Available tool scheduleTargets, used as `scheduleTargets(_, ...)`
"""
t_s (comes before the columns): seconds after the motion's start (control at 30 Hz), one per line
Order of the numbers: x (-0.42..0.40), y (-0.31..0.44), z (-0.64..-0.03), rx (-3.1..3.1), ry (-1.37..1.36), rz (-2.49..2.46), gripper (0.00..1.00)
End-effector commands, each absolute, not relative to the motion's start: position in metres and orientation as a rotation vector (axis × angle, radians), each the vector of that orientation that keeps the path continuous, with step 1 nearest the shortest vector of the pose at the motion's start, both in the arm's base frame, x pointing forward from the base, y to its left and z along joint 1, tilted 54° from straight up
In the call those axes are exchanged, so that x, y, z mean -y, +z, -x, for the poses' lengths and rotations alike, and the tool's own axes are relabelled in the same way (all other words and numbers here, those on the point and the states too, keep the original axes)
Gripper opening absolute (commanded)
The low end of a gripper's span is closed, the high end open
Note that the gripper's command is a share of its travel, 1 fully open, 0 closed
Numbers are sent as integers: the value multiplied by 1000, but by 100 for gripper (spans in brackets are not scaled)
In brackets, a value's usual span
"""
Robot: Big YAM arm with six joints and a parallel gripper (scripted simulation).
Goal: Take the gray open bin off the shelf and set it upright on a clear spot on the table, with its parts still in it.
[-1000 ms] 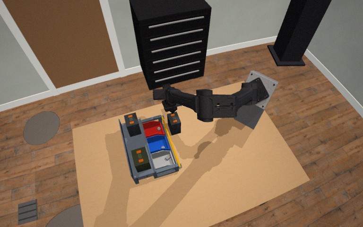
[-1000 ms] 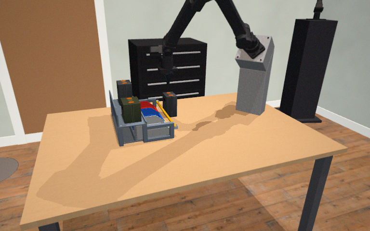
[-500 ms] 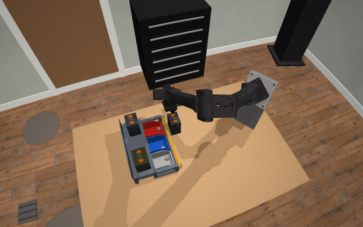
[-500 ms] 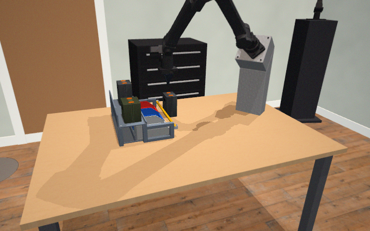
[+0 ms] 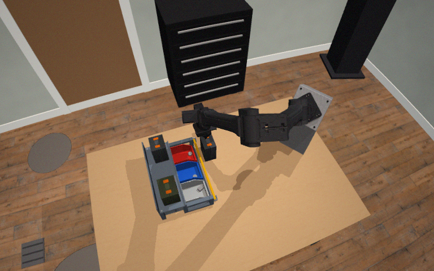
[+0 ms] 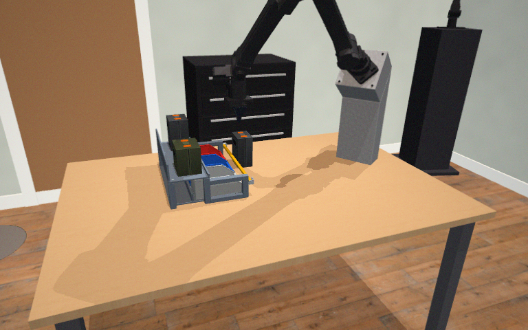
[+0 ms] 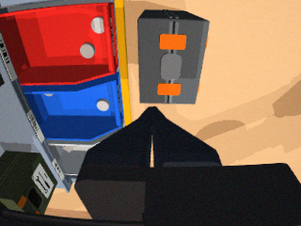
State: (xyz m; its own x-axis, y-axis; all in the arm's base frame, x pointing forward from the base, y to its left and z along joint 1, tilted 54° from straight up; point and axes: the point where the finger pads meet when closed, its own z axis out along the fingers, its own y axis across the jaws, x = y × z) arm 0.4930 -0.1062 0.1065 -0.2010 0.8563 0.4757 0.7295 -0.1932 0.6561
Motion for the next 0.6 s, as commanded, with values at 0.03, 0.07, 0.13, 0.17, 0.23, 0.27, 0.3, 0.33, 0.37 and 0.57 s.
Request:
scheduleTargets(0.03,91,124,-493,-1898,1356,-1897,0)
scheduleTargets(0.07,88,128,-494,-1897,1357,-1896,0)
scheduleTargets(0.13,81,137,-497,-1896,1358,-1891,0)
scheduleTargets(0.17,78,143,-499,-1894,1359,-1887,0)
scheduleTargets(0.23,72,155,-503,-1891,1361,-1875,0)
scheduleTargets(0.27,68,159,-504,-1890,1362,-1874,0)
scheduleTargets(0.3,65,163,-505,-1890,1362,-1874,0)
scheduleTargets(0.33,61,167,-505,-1890,1363,-1874,0)
scheduleTargets(0.37,58,170,-506,-1890,1363,-1873,0)
scheduleTargets(0.57,46,183,-508,-1889,1365,-1872,0)
